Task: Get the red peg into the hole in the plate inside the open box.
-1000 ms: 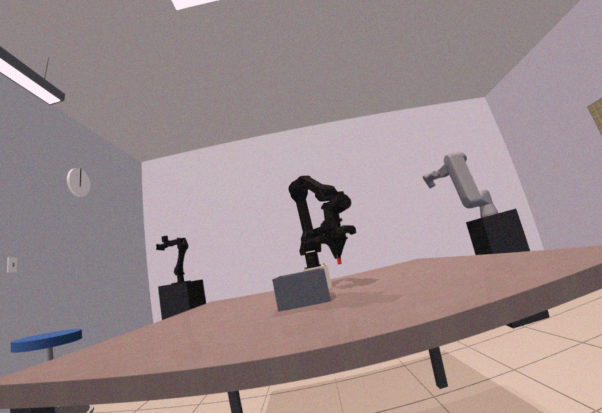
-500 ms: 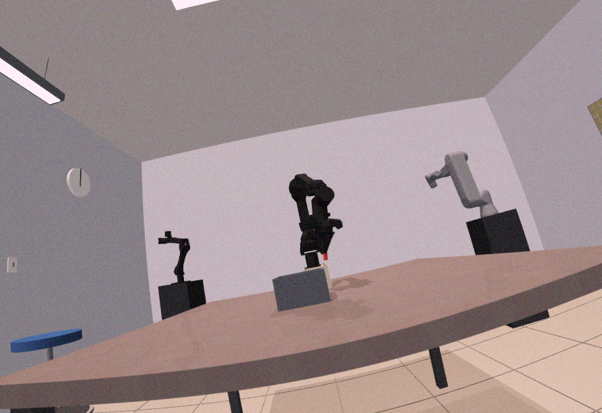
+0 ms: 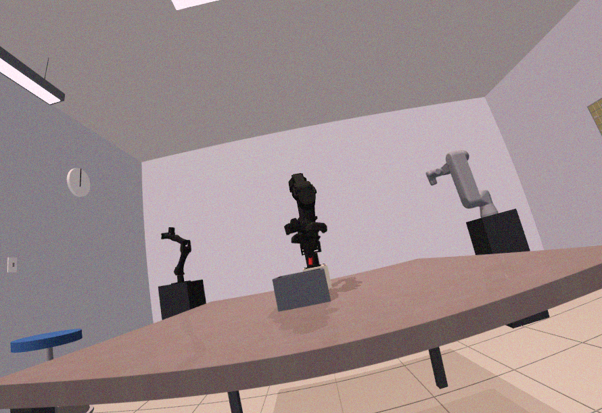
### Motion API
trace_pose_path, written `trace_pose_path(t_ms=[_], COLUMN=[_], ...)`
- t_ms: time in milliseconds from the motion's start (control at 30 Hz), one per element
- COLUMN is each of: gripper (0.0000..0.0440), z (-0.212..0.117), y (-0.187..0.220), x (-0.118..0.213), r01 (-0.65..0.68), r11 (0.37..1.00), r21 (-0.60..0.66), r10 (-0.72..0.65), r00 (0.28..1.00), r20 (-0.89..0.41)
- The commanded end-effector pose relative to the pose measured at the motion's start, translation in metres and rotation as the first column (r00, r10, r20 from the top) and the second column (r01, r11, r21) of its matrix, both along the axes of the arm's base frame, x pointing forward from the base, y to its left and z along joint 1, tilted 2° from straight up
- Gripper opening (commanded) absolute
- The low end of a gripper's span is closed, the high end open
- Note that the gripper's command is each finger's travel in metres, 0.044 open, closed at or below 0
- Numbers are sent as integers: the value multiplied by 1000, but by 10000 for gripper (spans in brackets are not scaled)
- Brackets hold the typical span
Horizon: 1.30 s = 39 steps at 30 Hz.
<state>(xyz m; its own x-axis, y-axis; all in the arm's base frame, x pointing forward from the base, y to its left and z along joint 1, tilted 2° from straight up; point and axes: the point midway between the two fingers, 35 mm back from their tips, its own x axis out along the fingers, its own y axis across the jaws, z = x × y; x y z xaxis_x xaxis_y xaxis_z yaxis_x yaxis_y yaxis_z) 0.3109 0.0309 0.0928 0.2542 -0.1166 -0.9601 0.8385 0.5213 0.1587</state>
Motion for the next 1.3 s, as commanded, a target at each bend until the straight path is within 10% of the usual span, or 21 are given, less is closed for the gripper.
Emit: trace_pose_path(t_ms=[0, 600, 1267], gripper=[1, 18, 334], z=[-2, -43, -61], y=[-10, -38, -57], x=[11, 31, 61], r01=[16, 57, -1], r11=[1000, 997, 1000], r21=[10, 43, 23], r10=[-16, -55, 3], r00=[1000, 997, 995], r20=[10, -52, -95])
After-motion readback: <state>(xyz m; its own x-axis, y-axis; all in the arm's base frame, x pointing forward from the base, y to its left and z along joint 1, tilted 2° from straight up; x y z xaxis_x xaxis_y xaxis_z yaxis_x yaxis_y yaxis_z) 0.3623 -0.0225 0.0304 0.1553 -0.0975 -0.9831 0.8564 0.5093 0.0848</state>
